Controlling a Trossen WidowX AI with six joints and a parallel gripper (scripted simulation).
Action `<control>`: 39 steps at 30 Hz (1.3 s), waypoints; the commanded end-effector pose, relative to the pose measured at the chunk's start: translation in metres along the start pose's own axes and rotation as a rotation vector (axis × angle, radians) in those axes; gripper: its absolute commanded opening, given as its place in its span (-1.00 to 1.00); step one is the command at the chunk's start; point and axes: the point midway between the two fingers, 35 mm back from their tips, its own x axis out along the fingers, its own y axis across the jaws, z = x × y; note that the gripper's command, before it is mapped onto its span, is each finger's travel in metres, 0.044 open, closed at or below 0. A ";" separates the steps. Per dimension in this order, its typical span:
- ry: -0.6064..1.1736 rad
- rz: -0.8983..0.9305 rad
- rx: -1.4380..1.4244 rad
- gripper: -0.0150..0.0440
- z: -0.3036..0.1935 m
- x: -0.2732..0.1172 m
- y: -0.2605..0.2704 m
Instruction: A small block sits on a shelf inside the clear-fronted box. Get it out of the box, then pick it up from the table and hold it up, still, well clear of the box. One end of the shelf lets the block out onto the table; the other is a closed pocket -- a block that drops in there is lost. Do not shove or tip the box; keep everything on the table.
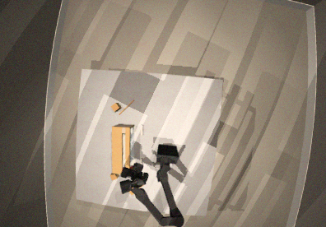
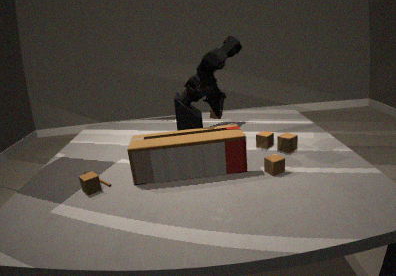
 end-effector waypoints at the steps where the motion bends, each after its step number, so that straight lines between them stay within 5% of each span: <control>1: 0.014 0.004 0.136 -0.49 -0.002 -0.003 0.001; 17: 0.064 -0.001 0.737 -0.49 -0.005 -0.015 0.004; 39: 0.065 -0.002 0.743 -0.49 -0.005 -0.016 0.004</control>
